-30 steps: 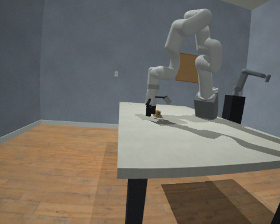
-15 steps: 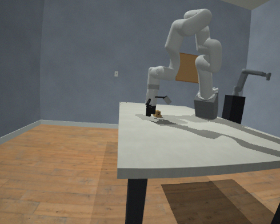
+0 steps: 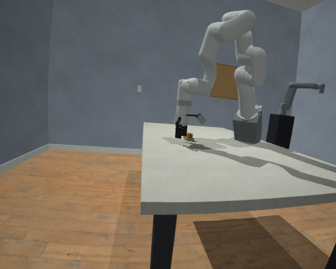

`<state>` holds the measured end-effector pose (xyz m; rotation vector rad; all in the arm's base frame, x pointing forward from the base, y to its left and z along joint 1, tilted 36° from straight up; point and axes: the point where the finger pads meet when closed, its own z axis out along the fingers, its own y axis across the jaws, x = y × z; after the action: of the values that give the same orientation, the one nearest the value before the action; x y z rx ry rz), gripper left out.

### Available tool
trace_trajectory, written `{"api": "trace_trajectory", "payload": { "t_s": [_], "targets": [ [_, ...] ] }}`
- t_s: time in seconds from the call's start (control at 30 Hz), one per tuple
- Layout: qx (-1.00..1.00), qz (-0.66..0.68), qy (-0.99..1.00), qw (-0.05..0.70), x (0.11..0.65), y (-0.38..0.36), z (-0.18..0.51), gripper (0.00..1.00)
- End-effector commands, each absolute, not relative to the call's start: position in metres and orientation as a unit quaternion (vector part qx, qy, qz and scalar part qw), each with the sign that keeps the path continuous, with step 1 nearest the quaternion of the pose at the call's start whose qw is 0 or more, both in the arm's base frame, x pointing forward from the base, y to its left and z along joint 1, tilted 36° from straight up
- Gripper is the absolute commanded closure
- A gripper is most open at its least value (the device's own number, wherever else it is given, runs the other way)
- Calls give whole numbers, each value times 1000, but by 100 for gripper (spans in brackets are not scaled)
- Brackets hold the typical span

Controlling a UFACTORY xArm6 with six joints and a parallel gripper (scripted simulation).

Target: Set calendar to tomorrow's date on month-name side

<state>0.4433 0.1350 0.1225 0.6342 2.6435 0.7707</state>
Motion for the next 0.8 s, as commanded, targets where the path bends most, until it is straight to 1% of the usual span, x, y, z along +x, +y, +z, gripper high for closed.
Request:
{"api": "trace_trajectory", "payload": {
  "t_s": [0.0, 0.37, 0.57, 0.77],
  "targets": [
    [222, 270, 924, 158, 438, 129, 136, 0],
    [226, 270, 923, 157, 434, 124, 144, 0],
    [324, 286, 893, 127, 435, 119, 143, 0],
    [324, 286, 893, 127, 440, 104, 137, 0]
  ]
}}
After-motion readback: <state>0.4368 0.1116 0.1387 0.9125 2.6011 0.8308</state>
